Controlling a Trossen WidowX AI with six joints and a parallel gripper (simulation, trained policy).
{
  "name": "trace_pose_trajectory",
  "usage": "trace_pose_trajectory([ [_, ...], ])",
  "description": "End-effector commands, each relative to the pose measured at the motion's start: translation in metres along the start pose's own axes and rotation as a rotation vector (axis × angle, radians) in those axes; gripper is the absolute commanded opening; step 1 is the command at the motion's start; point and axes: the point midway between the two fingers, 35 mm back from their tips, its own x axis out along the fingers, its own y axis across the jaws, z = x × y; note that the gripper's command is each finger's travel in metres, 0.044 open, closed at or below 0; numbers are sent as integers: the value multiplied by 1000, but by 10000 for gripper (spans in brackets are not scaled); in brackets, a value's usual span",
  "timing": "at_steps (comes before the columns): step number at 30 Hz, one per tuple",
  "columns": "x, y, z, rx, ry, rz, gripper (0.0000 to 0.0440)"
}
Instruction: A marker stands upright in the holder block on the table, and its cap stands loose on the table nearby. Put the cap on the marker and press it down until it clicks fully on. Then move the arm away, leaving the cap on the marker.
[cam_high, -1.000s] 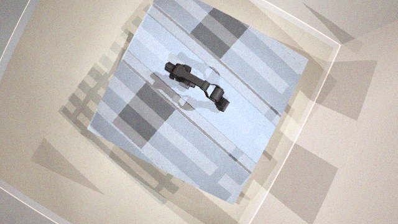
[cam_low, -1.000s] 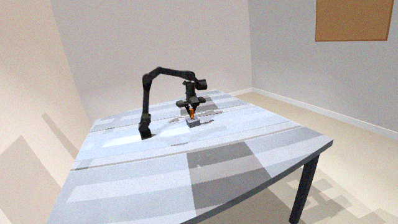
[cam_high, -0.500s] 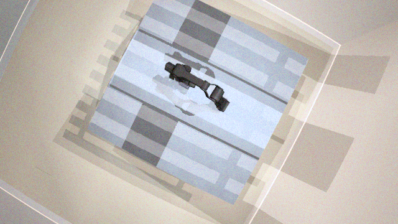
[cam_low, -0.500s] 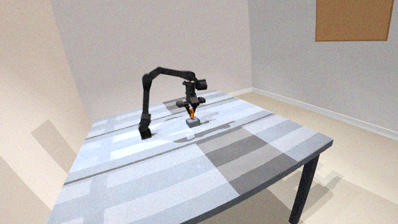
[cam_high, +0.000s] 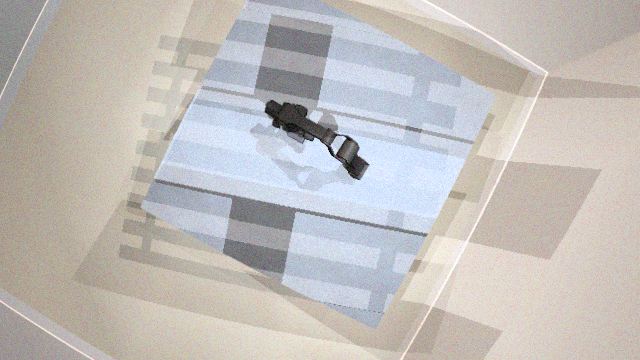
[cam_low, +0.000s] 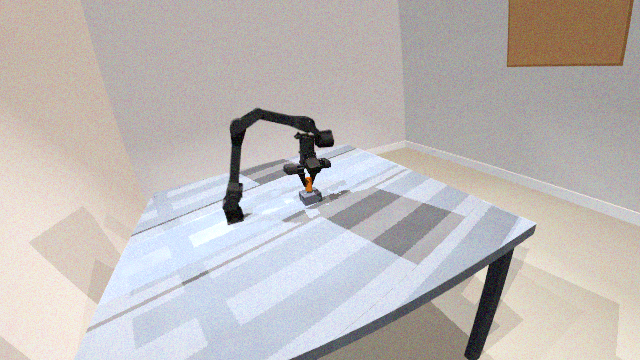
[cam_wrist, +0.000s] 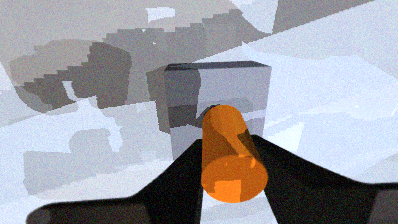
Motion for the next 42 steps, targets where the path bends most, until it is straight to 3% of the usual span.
trace_pose_trajectory([
  [1,16,-10,-2,-5,18,-67,118],
  [7,16,-10,-2,-5,18,-68,152],
  [18,18,-22,-6,-17,41,-100,254],
  [23,18,-24,-7,-23,50,-96,330],
  [28,14,-24,-8,-28,53,-69,440],
  [42,-25,-16,-8,-25,39,56,440],
])
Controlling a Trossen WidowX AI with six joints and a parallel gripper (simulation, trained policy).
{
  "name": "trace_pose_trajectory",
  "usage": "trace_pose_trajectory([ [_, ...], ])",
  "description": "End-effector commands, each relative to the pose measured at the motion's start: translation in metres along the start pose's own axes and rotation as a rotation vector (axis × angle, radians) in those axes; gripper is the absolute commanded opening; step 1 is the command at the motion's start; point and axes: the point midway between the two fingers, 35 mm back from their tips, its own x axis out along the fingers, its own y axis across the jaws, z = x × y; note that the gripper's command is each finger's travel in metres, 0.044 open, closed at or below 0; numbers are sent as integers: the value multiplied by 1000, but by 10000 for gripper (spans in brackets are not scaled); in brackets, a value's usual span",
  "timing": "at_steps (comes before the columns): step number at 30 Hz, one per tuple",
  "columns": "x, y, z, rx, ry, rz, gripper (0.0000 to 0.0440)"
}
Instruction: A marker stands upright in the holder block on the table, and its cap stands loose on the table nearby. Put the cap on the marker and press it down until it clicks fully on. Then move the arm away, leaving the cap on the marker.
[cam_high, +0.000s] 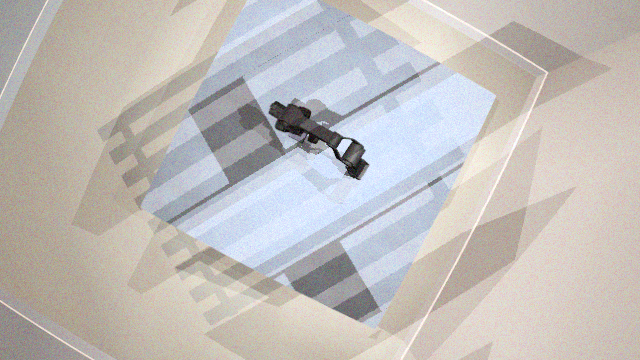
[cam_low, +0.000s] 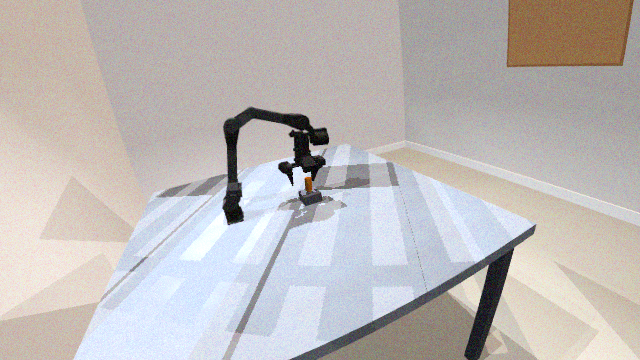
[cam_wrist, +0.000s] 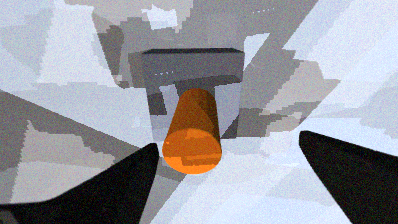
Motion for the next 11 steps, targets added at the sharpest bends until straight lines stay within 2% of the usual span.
trace_pose_trajectory([
  [1,-14,2,0,-2,-2,38,440],
  [8,-30,2,0,-8,-9,81,437],
  [11,-35,1,0,-14,-11,95,415],
])
